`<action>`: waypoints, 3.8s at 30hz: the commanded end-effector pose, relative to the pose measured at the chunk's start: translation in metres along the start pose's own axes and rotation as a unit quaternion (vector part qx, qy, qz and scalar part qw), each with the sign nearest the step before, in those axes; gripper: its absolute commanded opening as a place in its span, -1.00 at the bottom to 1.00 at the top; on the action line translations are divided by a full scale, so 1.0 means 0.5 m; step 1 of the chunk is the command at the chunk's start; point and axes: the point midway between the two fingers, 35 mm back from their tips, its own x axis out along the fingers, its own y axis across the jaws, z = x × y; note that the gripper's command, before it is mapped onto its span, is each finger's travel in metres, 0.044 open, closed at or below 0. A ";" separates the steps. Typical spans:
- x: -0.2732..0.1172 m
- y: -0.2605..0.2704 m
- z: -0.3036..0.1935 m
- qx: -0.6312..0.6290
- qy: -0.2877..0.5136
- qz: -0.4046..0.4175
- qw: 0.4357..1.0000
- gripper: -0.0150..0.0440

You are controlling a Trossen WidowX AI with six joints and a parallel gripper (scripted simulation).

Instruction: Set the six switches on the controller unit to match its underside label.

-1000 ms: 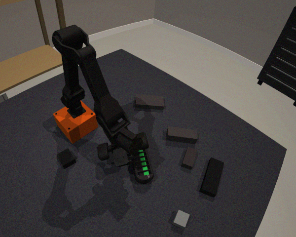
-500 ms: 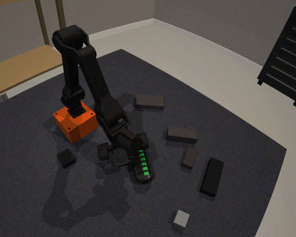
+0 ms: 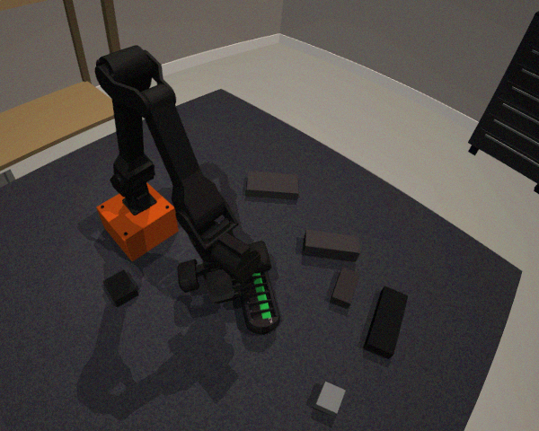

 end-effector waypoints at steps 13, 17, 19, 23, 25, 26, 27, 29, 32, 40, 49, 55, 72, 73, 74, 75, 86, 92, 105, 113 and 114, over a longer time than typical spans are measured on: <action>0.004 0.022 0.000 -0.009 0.000 0.014 1.000 -0.49; 0.004 0.022 0.000 -0.009 0.000 0.014 1.000 -0.49; 0.004 0.022 0.000 -0.009 0.000 0.014 1.000 -0.49; 0.004 0.022 0.000 -0.009 0.000 0.014 1.000 -0.49; 0.004 0.023 0.000 -0.009 0.000 0.014 1.000 -0.49; 0.004 0.023 0.000 -0.009 0.000 0.014 1.000 -0.49; 0.004 0.023 0.000 -0.009 0.000 0.014 1.000 -0.49; 0.004 0.023 0.000 -0.009 0.000 0.014 1.000 -0.49; 0.004 0.023 0.000 -0.009 0.000 0.014 1.000 -0.49; 0.005 0.029 0.000 -0.009 0.000 0.015 1.000 -0.49; 0.000 0.006 0.000 0.001 0.000 0.000 1.000 -0.49; -0.108 0.006 0.001 -0.008 -0.001 0.013 1.000 -0.49; -0.086 0.008 0.001 -0.006 -0.001 0.014 1.000 -0.49; -0.083 0.007 0.002 -0.006 -0.002 0.014 1.000 -0.49; -0.079 0.006 0.002 -0.005 -0.002 0.014 1.000 -0.49; -0.076 0.005 0.002 -0.005 -0.002 0.014 1.000 -0.49; -0.041 -0.005 0.002 -0.001 -0.003 0.014 1.000 -0.49; -0.023 -0.010 0.001 0.001 -0.003 0.014 1.000 -0.49; -0.006 -0.014 -0.001 0.003 -0.004 0.014 1.000 -0.49; -0.004 -0.007 -0.001 0.003 -0.004 0.014 1.000 -0.49; -0.004 -0.007 -0.001 0.003 -0.004 0.014 1.000 -0.49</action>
